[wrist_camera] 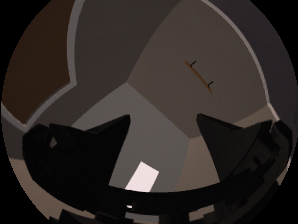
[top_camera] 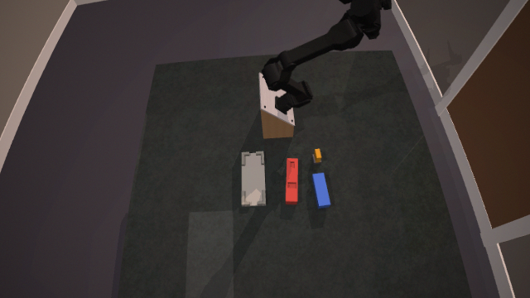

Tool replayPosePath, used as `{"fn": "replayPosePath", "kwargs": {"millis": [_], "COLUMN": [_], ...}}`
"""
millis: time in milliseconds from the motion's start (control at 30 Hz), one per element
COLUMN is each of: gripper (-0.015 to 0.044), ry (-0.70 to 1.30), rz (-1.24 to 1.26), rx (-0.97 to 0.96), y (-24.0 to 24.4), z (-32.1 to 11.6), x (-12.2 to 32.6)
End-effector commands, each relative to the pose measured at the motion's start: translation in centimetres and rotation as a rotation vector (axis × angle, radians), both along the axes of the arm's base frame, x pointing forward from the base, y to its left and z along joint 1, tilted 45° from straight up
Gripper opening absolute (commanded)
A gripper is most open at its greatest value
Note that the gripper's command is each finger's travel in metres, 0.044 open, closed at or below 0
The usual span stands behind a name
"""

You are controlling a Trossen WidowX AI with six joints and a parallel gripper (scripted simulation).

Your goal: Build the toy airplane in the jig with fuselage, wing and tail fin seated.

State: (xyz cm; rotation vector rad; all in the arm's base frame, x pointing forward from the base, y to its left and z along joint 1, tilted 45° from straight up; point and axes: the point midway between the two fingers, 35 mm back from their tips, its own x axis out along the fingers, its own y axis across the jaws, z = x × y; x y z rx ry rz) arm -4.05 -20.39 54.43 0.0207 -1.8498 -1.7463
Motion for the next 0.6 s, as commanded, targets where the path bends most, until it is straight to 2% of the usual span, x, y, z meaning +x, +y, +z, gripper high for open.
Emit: {"fn": "replayPosePath", "kwargs": {"millis": [0,67,167,333,567], "gripper": [0.0426,0.0440,0.0440,0.0440,0.0440], "ry": [0.000,0.005,0.026,0.018,-0.039], "rz": [0.000,-0.027,-0.150,-0.363,-0.729], "rx": [0.000,-0.021,-0.098,-0.107,-0.107], "y": [0.0,0.9,4.9,11.2,23.2], "z": [0.0,0.3,1.1,1.6,0.9], "x": [0.0,-0.7,-3.4,-6.8,-9.0]}}
